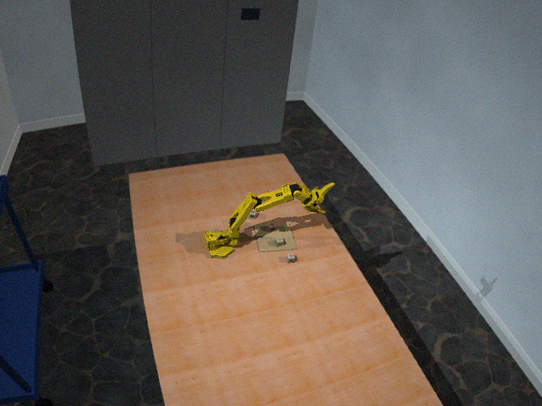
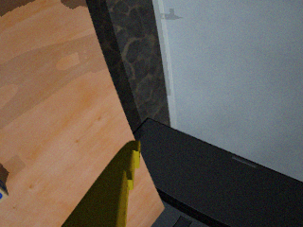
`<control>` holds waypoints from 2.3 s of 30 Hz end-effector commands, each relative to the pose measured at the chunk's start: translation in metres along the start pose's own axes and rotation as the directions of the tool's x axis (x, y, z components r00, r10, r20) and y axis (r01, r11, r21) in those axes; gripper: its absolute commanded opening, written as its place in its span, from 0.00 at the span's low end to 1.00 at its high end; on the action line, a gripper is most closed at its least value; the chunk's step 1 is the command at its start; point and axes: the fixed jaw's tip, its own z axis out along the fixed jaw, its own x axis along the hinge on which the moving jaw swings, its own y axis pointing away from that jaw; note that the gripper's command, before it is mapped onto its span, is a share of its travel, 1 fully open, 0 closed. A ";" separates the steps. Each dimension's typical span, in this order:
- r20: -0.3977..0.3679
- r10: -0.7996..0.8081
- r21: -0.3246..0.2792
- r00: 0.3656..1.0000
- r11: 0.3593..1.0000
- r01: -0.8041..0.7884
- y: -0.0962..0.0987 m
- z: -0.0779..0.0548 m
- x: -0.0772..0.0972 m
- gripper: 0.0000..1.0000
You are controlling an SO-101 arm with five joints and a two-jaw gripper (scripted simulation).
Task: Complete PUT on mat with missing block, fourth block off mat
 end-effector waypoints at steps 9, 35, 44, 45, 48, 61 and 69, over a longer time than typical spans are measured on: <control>0.001 0.001 0.005 1.000 1.000 -0.001 -0.001 -0.002 0.000 1.00; -0.004 0.001 -0.062 1.000 0.998 -0.001 0.014 0.010 0.001 1.00; 0.002 0.001 0.016 1.000 1.000 -0.001 -0.004 -0.008 0.000 1.00; 0.003 0.001 0.025 1.000 1.000 -0.001 -0.006 -0.010 0.000 1.00; 0.004 0.001 0.037 1.000 0.999 -0.001 -0.009 -0.013 -0.001 1.00; 0.010 0.001 0.116 1.000 0.993 -0.002 -0.025 -0.032 -0.002 1.00; 0.011 0.000 0.137 1.000 0.991 -0.002 -0.029 -0.038 -0.002 1.00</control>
